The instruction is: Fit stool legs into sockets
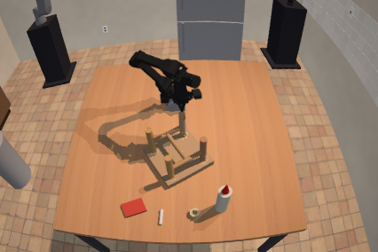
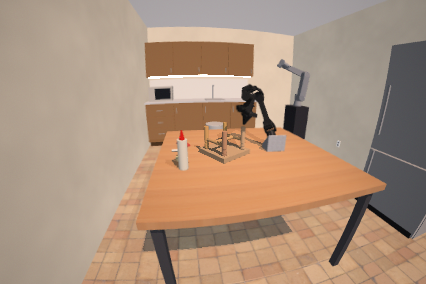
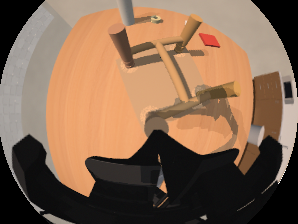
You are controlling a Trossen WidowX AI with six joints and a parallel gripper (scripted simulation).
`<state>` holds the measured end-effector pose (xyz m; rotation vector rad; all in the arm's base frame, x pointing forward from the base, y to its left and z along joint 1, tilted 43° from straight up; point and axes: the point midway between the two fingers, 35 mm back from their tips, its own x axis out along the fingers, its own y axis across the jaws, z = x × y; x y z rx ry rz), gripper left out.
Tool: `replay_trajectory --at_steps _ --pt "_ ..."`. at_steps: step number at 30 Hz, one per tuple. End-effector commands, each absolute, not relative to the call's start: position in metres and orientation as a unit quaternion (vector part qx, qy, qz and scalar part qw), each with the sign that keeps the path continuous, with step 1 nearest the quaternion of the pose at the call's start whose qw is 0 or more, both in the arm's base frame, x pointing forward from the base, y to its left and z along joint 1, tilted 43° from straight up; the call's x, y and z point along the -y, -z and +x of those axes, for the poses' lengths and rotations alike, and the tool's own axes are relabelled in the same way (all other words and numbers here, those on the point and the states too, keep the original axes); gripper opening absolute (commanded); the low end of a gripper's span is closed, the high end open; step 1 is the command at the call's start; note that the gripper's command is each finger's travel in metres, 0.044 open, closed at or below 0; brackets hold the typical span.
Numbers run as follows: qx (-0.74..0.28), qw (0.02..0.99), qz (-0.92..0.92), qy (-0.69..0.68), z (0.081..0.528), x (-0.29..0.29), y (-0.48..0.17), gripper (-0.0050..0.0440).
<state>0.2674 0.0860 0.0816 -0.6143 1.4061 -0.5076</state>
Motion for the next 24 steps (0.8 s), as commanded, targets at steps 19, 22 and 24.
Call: replay_trajectory --at_steps 19,22,24 --pt "-0.628 0.692 -0.275 0.227 0.265 -0.071 -0.067 0.0" --pt "-0.628 0.692 -0.275 0.227 0.264 -0.07 -0.065 0.0" --pt "-0.628 0.692 -0.275 0.227 0.264 -0.068 -0.064 0.0"
